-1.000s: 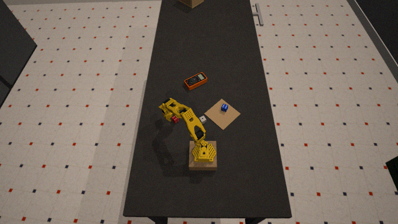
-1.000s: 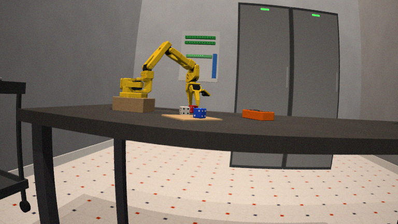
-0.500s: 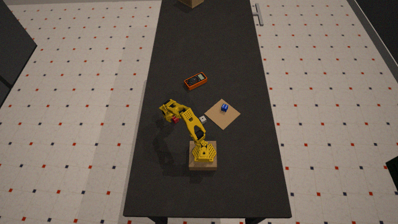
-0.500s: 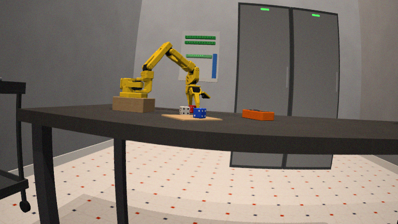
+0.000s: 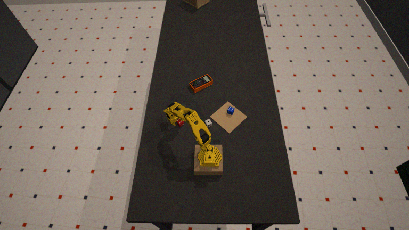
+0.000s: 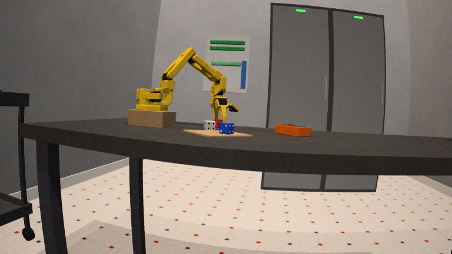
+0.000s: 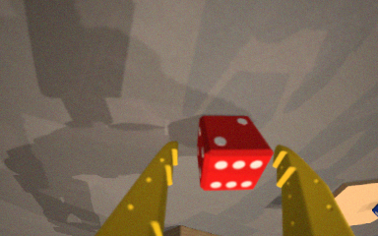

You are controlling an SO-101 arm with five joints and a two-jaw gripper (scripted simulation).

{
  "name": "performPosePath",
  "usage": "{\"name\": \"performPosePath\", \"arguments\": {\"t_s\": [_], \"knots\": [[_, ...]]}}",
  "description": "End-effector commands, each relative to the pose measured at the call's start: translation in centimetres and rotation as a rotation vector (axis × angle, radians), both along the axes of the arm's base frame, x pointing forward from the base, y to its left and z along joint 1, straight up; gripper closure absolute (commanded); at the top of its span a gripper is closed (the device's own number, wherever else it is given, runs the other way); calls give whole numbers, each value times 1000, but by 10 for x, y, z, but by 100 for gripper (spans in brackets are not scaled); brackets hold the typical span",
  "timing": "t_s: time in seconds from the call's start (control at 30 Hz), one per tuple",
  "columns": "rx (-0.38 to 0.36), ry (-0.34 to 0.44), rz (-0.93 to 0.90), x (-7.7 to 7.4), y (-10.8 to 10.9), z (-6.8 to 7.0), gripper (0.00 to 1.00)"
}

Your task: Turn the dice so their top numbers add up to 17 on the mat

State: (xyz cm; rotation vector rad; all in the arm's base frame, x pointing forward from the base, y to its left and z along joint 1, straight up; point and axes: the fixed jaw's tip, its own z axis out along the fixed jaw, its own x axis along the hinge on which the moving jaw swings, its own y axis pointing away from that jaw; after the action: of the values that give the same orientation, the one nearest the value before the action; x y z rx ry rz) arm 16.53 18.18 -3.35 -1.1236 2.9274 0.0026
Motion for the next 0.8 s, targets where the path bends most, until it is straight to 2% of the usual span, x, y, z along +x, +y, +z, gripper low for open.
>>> {"name": "performPosePath", "arguments": {"t_s": [0.0, 0.77], "knots": [[-22, 23, 1, -5, -4, -7, 68], [-22, 23, 1, 0, -10, -7, 82]]}}
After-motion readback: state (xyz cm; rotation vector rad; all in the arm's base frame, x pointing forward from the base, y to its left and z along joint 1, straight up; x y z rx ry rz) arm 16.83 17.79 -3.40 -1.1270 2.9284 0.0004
